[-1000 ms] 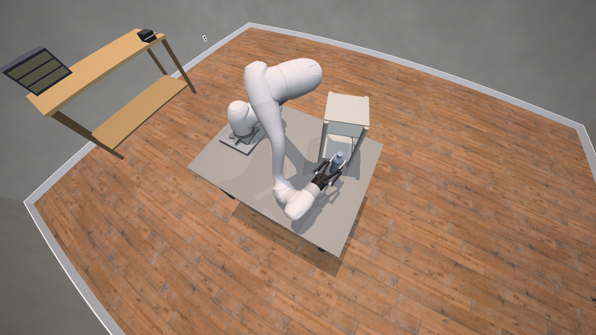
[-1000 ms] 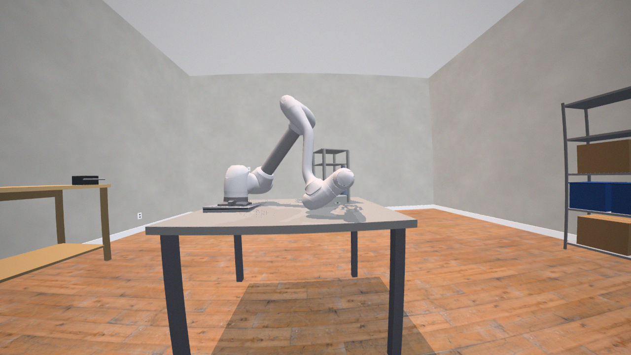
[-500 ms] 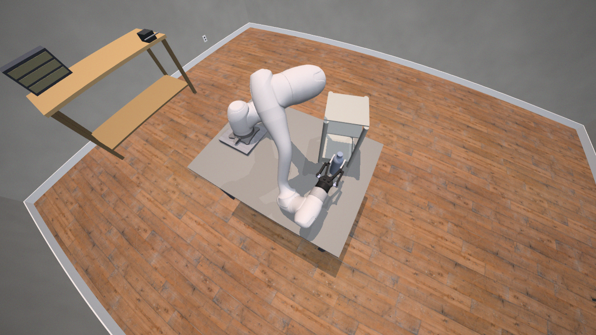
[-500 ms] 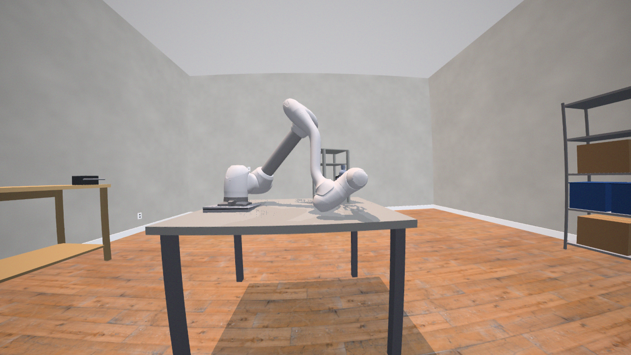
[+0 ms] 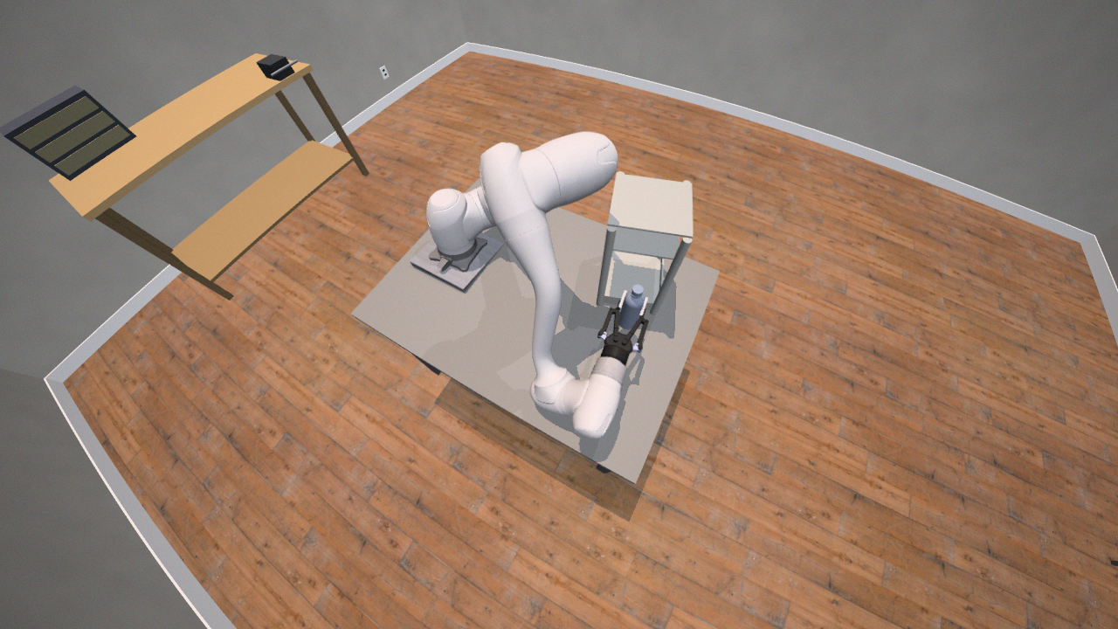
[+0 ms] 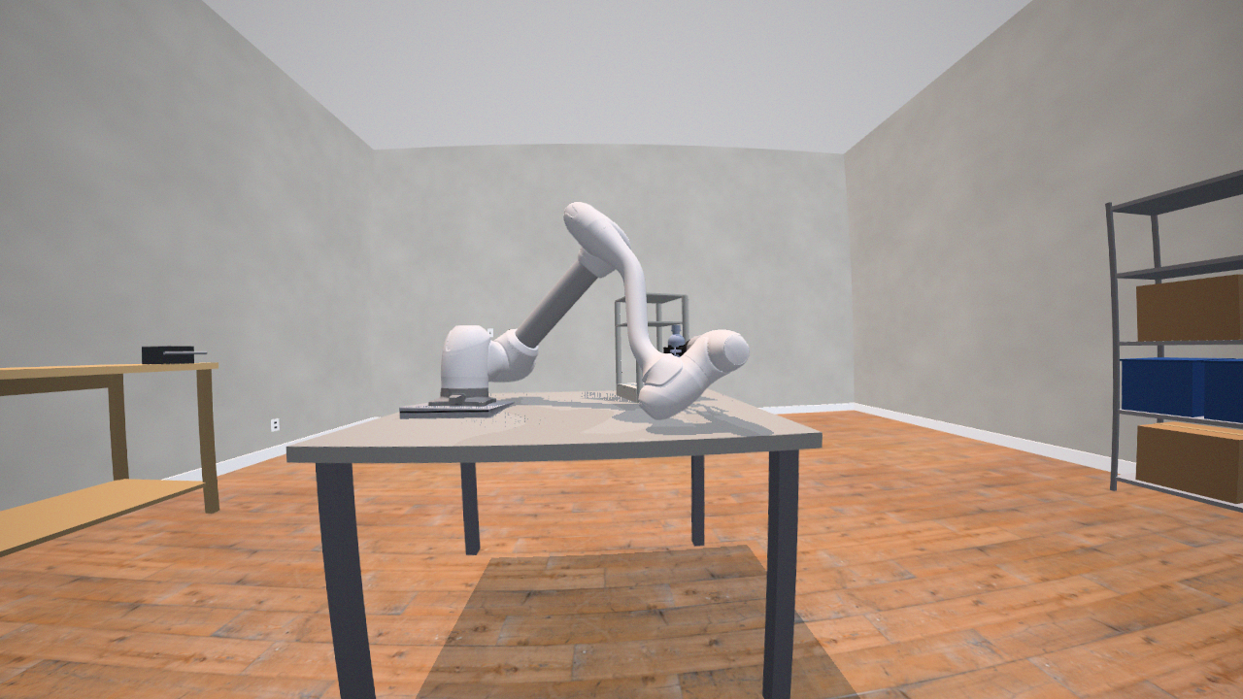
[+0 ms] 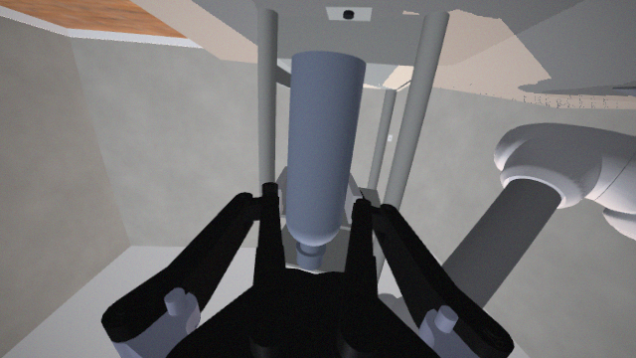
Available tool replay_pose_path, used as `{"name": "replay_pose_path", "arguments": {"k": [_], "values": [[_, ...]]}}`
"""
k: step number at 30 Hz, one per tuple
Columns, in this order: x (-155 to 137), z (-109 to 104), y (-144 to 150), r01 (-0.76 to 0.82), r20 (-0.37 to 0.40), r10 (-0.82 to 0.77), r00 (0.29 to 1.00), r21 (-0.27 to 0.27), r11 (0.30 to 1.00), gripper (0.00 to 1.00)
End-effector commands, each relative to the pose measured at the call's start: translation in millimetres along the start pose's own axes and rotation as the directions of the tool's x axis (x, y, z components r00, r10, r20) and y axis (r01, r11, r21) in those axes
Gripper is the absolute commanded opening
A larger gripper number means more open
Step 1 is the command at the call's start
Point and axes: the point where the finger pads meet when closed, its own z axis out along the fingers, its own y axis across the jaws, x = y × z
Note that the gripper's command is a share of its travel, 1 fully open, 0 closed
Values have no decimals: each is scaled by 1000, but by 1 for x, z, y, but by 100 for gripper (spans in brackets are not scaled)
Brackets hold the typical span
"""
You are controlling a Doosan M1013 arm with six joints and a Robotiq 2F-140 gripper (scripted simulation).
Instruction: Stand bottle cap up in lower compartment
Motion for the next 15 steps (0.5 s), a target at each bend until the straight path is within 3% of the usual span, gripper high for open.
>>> {"name": "replay_pose_path", "arguments": {"k": [1, 5, 11, 13, 15], "values": [[0, 0, 0, 0, 0, 0, 1000, -15, 1000, 0], [0, 0, 0, 0, 0, 0, 1000, -25, 1000, 0], [0, 0, 0, 1, 1, -1, 1000, -134, 991, 0], [0, 0, 0, 1, 1, -1, 1000, -134, 991, 0], [0, 0, 1, 1, 0, -1, 1000, -168, 986, 0]]}}
